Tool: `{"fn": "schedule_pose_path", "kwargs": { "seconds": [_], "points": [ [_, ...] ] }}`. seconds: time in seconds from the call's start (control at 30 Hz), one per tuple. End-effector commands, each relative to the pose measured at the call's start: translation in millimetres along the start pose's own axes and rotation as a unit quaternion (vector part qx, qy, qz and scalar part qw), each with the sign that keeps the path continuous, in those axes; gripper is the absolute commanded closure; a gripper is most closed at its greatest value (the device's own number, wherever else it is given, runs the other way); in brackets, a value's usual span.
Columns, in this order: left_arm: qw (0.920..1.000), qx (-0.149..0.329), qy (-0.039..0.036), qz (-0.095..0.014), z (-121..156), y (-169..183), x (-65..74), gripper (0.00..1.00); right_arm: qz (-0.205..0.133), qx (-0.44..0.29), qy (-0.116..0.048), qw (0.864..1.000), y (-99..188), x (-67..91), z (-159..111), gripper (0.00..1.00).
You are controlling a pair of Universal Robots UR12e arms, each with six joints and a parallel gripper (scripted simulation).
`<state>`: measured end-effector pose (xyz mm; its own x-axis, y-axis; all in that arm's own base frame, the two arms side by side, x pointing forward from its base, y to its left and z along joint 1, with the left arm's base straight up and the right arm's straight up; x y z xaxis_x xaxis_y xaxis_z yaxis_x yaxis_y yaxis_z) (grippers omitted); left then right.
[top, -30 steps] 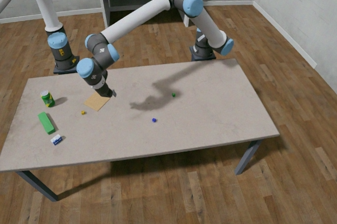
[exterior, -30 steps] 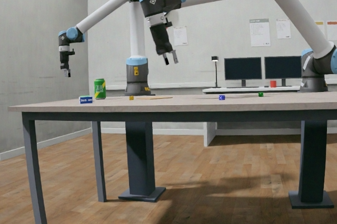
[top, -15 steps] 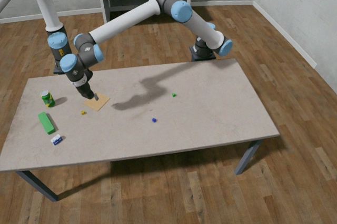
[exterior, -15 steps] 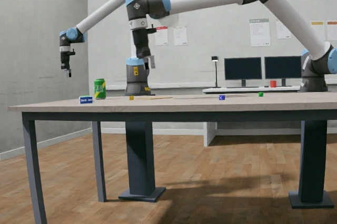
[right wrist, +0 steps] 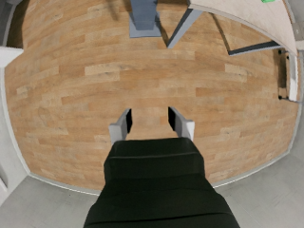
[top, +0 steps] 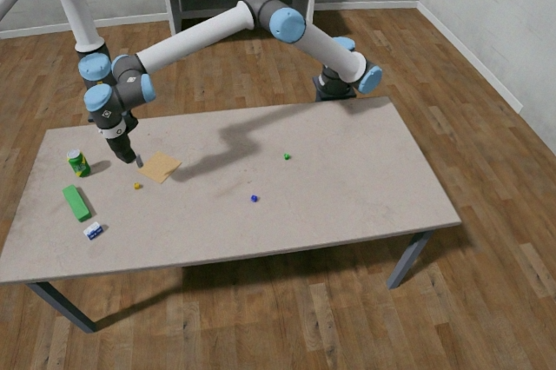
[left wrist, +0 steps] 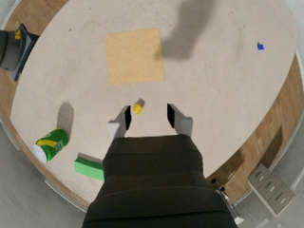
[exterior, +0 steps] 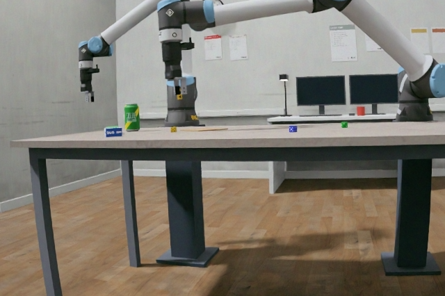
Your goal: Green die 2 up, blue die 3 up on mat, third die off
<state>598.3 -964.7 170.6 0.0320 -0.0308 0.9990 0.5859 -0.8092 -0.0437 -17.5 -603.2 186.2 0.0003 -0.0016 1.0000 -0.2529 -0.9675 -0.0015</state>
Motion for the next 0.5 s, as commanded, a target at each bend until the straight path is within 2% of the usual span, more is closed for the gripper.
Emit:
{"fn": "schedule_pose_path", "kwargs": {
  "seconds": [0.0, 0.2, 0.47],
  "points": [
    [0.9999, -0.008, 0.0014, -0.008, -7, 7, 1.6, 0.00, -0.001, 0.000, 0.000, 1.000, 1, 0.8, 0, 0.00],
    [0.9997, -0.019, 0.0037, -0.017, -17, 15, 0.8, 0.00, -0.001, 0.000, 0.000, 1.000, 1, 0.8, 0, 0.00],
    [0.9995, -0.024, 0.0046, -0.021, -22, 19, 0.4, 0.00, -0.001, 0.000, 0.000, 1.000, 1, 0.8, 0, 0.00]
  ]
}}
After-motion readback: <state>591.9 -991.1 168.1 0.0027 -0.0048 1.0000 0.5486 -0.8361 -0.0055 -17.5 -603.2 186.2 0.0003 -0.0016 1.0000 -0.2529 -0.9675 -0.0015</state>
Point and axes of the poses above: on each arm, the point where the finger pads meet when closed, its own x axis back along the fingers, its own z axis across the jaws, y = z × x, the point moved 1 cm from there along x, back along the fingers, and after that the axes turned 13 degrees about -x, right-handed, at the moved point
